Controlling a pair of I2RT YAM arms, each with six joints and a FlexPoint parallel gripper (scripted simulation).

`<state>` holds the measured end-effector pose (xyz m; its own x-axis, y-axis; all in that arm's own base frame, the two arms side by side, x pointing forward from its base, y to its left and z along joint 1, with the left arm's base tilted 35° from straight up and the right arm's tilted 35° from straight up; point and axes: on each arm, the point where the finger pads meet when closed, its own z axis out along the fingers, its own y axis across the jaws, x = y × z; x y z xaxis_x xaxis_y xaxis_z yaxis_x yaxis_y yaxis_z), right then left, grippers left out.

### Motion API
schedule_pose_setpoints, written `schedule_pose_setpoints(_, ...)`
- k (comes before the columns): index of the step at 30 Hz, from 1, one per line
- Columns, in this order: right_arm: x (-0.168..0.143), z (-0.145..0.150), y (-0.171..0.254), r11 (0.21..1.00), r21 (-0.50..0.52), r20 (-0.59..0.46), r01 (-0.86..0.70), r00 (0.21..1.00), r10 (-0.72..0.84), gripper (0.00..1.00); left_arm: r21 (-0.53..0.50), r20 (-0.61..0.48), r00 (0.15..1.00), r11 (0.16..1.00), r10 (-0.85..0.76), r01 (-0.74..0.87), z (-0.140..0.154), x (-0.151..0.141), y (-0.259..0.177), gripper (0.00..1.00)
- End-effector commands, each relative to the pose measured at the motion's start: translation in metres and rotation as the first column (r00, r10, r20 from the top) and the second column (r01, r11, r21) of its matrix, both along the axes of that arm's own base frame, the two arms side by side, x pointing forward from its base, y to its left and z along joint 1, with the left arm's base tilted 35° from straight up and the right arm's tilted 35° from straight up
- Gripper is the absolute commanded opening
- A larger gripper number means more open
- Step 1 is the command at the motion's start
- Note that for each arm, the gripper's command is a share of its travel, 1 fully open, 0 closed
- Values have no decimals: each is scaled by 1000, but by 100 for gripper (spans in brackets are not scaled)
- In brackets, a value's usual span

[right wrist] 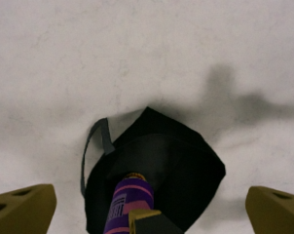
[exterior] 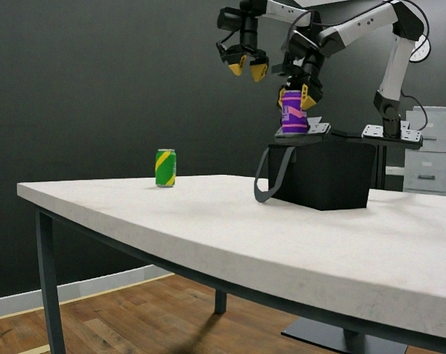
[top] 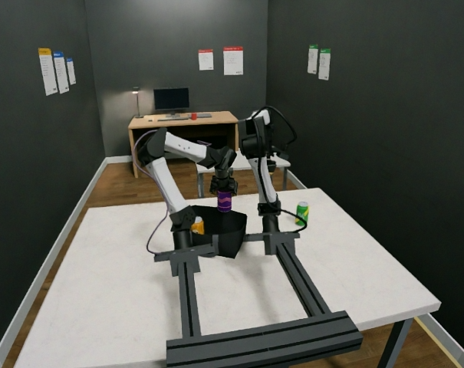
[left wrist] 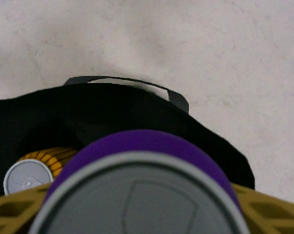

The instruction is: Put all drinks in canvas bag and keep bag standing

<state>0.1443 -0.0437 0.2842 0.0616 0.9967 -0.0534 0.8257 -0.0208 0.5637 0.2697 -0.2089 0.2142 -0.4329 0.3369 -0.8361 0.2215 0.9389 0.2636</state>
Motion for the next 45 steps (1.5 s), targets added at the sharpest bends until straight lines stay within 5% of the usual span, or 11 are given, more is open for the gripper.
schedule_pose_setpoints(1,0,3,2,1000,-6,21,-11,1000,11,100,-50,50,999,999,1,1,15,-2,1,67)
schedule_pose_setpoints(5,0,3,2,1000,-6,21,-11,1000,11,100,-85,66,998,996,3,2,32,0,-4,67)
schedule_pose_setpoints(7,0,3,2,1000,-6,21,-11,1000,11,100,-54,40,999,999,-3,5,10,3,1,67)
schedule_pose_setpoints(16,0,3,2,1000,-6,21,-11,1000,11,100,-45,43,999,999,-3,5,6,8,-3,67)
schedule_pose_setpoints(18,0,3,2,1000,-6,21,-11,1000,11,100,-17,16,1000,1000,-8,9,-15,13,-4,67)
schedule_pose_setpoints(33,0,3,2,1000,-6,21,-11,1000,11,100,-53,56,998,999,2,1,-5,22,-4,67)
schedule_pose_setpoints(35,0,3,2,1000,-6,21,-11,1000,11,100,-18,18,1000,1000,-9,9,-31,25,-2,67)
schedule_pose_setpoints(45,0,3,2,1000,-6,21,-11,1000,11,100,-46,42,999,999,-12,14,-29,32,-3,67)
